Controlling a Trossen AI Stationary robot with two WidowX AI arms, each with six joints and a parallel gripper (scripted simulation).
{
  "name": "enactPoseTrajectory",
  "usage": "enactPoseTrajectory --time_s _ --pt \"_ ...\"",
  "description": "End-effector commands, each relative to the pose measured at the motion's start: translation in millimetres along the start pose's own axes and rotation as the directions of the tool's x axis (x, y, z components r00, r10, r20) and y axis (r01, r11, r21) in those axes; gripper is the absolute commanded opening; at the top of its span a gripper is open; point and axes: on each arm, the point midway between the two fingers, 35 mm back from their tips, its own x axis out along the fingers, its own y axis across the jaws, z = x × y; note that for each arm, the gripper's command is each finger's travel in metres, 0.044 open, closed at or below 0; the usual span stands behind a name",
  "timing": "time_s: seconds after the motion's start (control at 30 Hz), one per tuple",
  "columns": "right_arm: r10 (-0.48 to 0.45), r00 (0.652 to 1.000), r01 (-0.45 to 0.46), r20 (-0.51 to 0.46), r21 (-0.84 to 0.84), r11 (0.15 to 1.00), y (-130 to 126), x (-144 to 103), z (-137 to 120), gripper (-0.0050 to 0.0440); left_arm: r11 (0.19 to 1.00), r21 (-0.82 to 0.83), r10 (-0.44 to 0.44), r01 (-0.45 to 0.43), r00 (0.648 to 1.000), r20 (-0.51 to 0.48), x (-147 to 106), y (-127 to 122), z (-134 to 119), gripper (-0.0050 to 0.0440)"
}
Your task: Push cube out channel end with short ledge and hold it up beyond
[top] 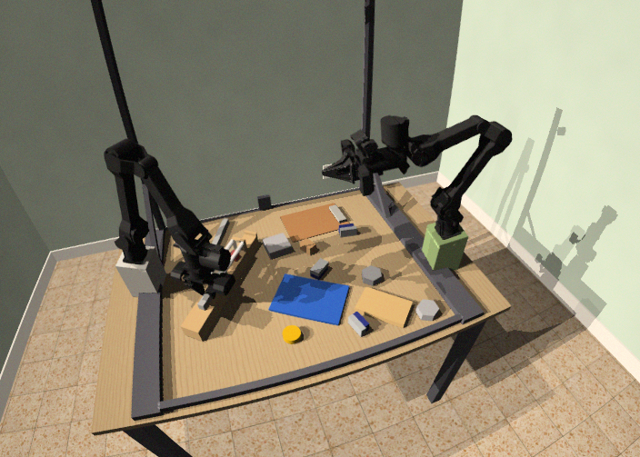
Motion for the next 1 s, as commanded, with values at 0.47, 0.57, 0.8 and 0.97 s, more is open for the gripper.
enactPoseTrajectory --time_s 0.47,0.57,0.8,0.97 --pt "-0.036 0.999 0.036 -0.002 -0.003 0.999 -8.1 -49.4 -0.2 0.0157 1.0 0.003 -0.002 0.002 1.0 0.021 -1.5 -0.3 8.0 0.0" --pt "-0.036 0.999 0.036 -0.002 -0.004 0.999 -9.6 -62.4 -0.2 0.0157 1.0 0.003 -0.002 0.002 1.0 0.021 -1.5 -0.3 8.0 0.0" --pt "-0.027 1.0 0.027 -0.001 -0.003 1.0 -5.7 -65.6 -0.1 0.0157 1.0 0.003 -0.002 0.002 1.0 0.021 -1.5 -0.3 8.0 0.0" --pt "-0.027 1.0 0.027 -0.001 -0.003 1.0 -5.1 -65.0 0.1 0.0157 1.0 0.003 -0.002 0.002 1.0 0.021 -1.5 -0.3 8.0 0.0"
